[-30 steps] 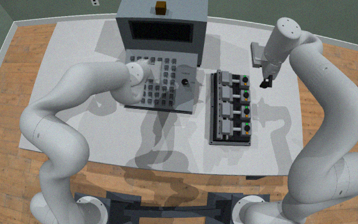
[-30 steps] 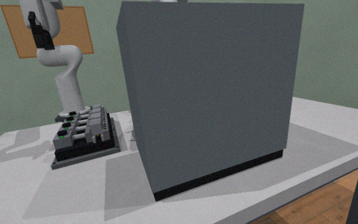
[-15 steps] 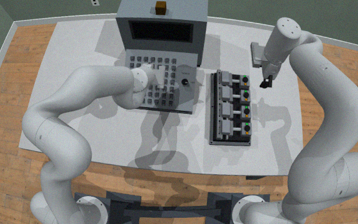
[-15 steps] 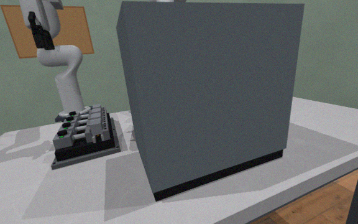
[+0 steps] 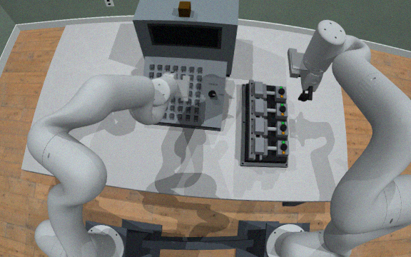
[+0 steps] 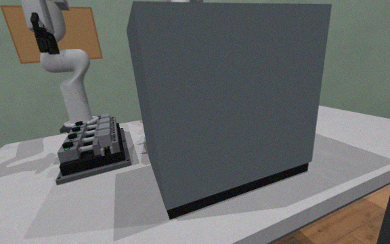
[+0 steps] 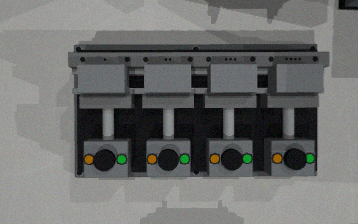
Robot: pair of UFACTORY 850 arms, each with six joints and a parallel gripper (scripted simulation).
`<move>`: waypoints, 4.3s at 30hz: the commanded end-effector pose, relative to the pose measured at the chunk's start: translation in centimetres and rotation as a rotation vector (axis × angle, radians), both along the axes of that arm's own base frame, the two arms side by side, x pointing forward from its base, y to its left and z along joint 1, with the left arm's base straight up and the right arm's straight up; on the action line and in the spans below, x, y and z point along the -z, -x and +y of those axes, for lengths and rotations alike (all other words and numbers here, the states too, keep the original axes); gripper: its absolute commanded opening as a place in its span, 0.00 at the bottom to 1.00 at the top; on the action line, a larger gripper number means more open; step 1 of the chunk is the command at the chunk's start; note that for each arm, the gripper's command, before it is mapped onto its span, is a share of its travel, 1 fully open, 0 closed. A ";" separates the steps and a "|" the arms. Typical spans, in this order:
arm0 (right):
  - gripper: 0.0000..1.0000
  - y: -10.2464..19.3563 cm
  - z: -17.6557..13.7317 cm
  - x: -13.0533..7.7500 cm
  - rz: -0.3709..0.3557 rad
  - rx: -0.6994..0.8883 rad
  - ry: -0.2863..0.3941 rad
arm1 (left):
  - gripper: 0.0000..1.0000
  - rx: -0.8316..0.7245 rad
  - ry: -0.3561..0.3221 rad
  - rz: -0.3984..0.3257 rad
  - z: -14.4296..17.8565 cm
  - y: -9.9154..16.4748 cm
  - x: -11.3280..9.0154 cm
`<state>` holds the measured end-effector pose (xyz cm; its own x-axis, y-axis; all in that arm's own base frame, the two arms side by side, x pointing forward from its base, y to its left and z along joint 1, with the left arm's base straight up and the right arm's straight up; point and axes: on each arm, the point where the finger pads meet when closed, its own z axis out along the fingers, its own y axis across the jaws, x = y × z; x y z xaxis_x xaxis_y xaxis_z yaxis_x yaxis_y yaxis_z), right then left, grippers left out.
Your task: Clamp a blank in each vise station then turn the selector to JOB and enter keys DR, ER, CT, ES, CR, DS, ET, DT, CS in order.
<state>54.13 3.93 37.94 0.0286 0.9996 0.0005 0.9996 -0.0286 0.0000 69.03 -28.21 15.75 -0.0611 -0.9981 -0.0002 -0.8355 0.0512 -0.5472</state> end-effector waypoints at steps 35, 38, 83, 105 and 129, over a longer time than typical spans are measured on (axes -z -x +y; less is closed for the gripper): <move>1.00 -0.1 0.0 -0.1 -0.002 0.000 0.000 | 0.00 0.000 0.001 -0.002 -3.2 3.4 1.1; 1.00 -0.1 0.0 -0.1 -0.002 0.000 0.000 | 0.00 0.000 0.001 -0.002 -3.2 3.4 1.1; 1.00 -0.1 0.0 -0.1 -0.002 0.000 0.000 | 0.00 0.000 0.001 -0.002 -3.2 3.2 1.5; 1.00 -0.1 0.0 -0.1 -0.002 0.000 0.000 | 0.00 0.000 0.001 -0.002 -3.4 0.6 -0.8; 1.00 -0.1 0.0 -0.1 -0.002 0.000 0.000 | 0.00 0.000 0.001 -0.002 -3.4 0.1 0.0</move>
<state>54.13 3.93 37.94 0.0286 0.9996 0.0005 0.9996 -0.0286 0.0000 68.85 -31.60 15.71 -0.0611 -0.9981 -0.0001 -0.8353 0.0512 -0.5474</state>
